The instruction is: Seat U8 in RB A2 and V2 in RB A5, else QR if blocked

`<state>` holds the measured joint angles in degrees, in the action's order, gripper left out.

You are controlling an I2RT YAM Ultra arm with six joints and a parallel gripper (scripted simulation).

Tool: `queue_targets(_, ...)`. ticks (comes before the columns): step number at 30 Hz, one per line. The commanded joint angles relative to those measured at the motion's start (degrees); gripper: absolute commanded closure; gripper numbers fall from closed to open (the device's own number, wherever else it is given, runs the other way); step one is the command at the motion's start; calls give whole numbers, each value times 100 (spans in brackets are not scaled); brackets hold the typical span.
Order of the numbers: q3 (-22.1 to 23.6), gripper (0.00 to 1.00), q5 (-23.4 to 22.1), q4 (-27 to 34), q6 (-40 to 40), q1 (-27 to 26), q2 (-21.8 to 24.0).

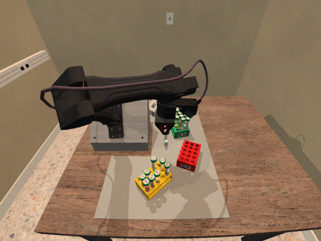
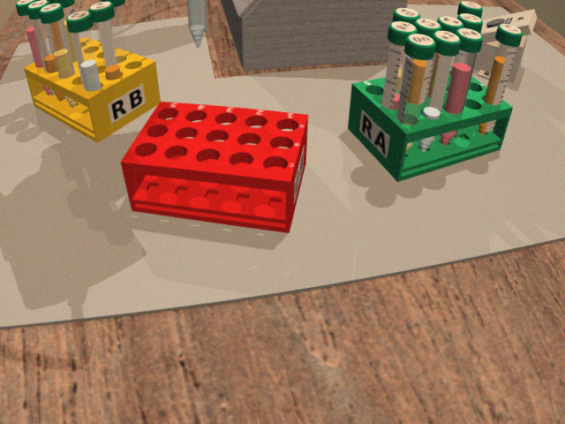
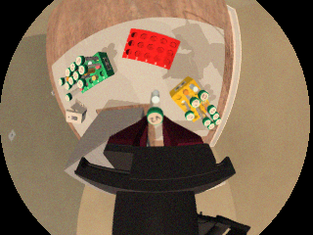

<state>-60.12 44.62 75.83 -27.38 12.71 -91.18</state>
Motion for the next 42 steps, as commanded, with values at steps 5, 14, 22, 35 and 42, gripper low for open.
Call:
queue_targets(5,308,100,100,208,182,-65,489)
queue_targets(14,620,100,137,462,370,-192,1186)
queue_targets(22,782,100,163,671,514,-333,1659)
queue_targets(35,985,100,224,1067,890,-608,2524)
queue_targets(42,1041,100,267,1323,1214,-839,3075)
